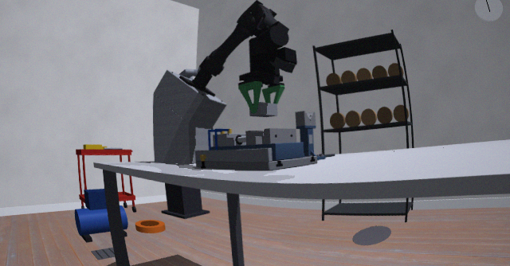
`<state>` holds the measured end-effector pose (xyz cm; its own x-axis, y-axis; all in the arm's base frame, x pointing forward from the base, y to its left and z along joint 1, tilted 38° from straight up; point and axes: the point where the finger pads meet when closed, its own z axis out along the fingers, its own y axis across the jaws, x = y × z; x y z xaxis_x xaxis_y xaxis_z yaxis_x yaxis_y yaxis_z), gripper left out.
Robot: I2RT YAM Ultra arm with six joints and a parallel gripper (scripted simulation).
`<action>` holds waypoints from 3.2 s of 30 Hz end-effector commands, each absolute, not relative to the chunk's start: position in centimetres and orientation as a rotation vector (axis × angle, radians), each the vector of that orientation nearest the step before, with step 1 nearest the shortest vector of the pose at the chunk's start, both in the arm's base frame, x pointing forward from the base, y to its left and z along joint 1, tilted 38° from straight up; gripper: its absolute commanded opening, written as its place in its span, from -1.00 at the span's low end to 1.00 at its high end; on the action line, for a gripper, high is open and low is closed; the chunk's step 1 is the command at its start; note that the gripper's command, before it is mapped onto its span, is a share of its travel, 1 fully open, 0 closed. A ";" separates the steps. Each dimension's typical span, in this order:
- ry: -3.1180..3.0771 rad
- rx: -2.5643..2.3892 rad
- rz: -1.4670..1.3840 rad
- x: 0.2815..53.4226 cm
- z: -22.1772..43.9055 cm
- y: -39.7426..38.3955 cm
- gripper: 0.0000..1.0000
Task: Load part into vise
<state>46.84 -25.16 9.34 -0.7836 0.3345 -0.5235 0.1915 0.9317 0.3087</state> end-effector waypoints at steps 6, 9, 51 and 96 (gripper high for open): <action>2.455 0.374 0.290 47.3 10.8 -26.1 -1.00; 2.455 0.374 0.290 47.3 10.8 -26.1 -1.00; 2.462 0.369 0.291 47.0 10.5 -25.5 -1.00; 2.467 0.370 0.296 47.0 10.2 -24.9 -1.00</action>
